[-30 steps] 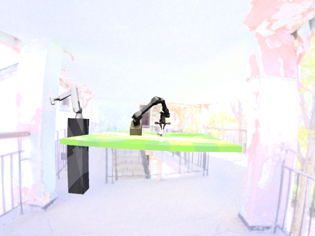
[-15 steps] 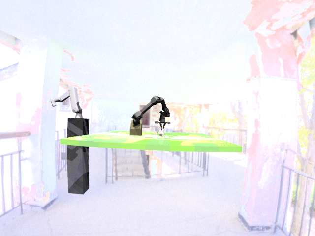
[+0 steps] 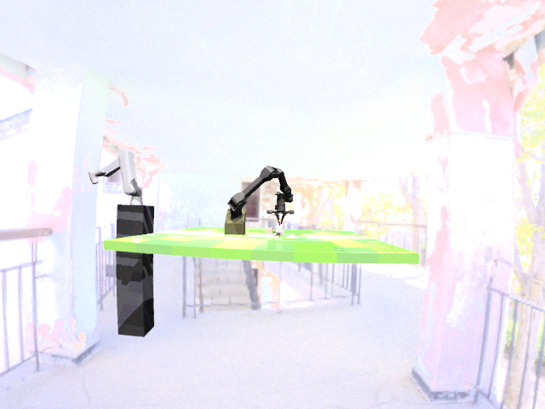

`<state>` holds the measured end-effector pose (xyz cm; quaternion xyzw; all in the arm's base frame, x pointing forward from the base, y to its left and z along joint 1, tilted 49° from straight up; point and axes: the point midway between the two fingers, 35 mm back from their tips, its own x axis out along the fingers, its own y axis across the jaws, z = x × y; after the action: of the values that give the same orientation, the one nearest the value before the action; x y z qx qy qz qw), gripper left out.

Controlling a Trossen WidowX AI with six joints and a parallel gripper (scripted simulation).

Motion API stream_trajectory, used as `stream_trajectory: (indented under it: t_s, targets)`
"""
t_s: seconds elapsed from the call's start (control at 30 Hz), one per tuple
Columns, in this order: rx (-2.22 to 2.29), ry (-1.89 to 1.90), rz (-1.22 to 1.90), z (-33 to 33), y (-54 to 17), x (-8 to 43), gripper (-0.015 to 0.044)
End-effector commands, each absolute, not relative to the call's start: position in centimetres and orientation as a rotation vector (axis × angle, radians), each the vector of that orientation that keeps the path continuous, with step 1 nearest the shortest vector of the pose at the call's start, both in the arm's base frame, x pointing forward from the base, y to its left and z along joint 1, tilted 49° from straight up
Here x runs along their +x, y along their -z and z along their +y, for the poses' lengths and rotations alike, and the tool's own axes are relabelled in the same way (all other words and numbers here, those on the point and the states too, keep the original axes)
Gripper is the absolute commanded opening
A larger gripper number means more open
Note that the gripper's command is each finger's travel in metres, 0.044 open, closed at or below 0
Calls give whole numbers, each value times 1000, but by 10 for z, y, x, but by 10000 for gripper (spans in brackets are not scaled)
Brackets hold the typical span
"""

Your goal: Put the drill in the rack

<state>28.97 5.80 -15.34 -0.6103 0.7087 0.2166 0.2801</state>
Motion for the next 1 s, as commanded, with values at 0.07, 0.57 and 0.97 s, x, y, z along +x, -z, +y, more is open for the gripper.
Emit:
stream_trajectory:
  t_s: [0.07,0.57,0.97]
  targets:
    - [-1637,-583,1897,61,156,279,0]
    - [-1636,-585,1897,66,163,250,0]
    - [-1635,-587,1897,74,167,230,0]
